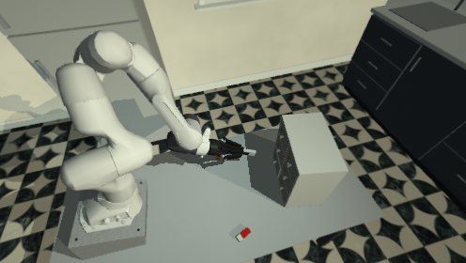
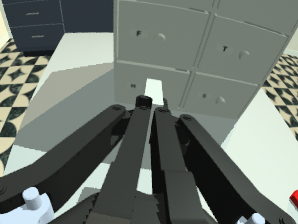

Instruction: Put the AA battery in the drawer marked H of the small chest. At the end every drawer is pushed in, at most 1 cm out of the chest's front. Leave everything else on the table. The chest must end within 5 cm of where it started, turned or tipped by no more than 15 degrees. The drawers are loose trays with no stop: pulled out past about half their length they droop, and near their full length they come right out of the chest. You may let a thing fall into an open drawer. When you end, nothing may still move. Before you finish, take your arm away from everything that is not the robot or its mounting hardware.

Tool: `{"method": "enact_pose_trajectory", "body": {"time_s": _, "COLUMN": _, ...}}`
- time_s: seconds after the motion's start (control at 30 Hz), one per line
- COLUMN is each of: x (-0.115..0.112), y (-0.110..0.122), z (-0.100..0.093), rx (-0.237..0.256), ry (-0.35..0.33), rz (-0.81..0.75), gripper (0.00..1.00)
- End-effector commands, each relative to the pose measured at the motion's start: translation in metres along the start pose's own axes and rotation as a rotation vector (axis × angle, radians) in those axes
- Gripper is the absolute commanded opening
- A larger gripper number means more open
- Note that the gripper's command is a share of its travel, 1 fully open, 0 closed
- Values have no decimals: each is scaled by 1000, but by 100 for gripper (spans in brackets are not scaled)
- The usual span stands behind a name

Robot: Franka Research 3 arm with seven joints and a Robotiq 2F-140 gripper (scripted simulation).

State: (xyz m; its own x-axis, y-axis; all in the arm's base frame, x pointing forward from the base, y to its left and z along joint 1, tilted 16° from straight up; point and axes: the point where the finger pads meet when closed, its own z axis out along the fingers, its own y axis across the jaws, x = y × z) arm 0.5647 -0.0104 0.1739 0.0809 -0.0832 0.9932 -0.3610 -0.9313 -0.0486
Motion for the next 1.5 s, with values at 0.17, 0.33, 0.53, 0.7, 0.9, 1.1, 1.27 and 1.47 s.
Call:
{"method": "enact_pose_trajectory", "body": {"time_s": 0.17, "x": -1, "y": 1, "z": -2, "rx": 0, "ry": -23, "rz": -11, "gripper": 0}}
{"method": "enact_pose_trajectory", "body": {"time_s": 0.33, "x": -1, "y": 1, "z": -2, "rx": 0, "ry": -23, "rz": -11, "gripper": 0}}
{"method": "enact_pose_trajectory", "body": {"time_s": 0.53, "x": -1, "y": 1, "z": -4, "rx": 0, "ry": -37, "rz": -11, "gripper": 0}}
{"method": "enact_pose_trajectory", "body": {"time_s": 0.7, "x": -1, "y": 1, "z": -4, "rx": 0, "ry": -37, "rz": -11, "gripper": 0}}
{"method": "enact_pose_trajectory", "body": {"time_s": 0.9, "x": 0, "y": 1, "z": -6, "rx": 0, "ry": -55, "rz": -11, "gripper": 0}}
{"method": "enact_pose_trajectory", "body": {"time_s": 1.1, "x": 0, "y": 1, "z": -6, "rx": 0, "ry": -55, "rz": -11, "gripper": 0}}
{"method": "enact_pose_trajectory", "body": {"time_s": 1.27, "x": 1, "y": 1, "z": -8, "rx": -1, "ry": -74, "rz": -11, "gripper": 0}}
{"method": "enact_pose_trajectory", "body": {"time_s": 1.47, "x": 1, "y": 1, "z": -8, "rx": -1, "ry": -74, "rz": -11, "gripper": 0}}
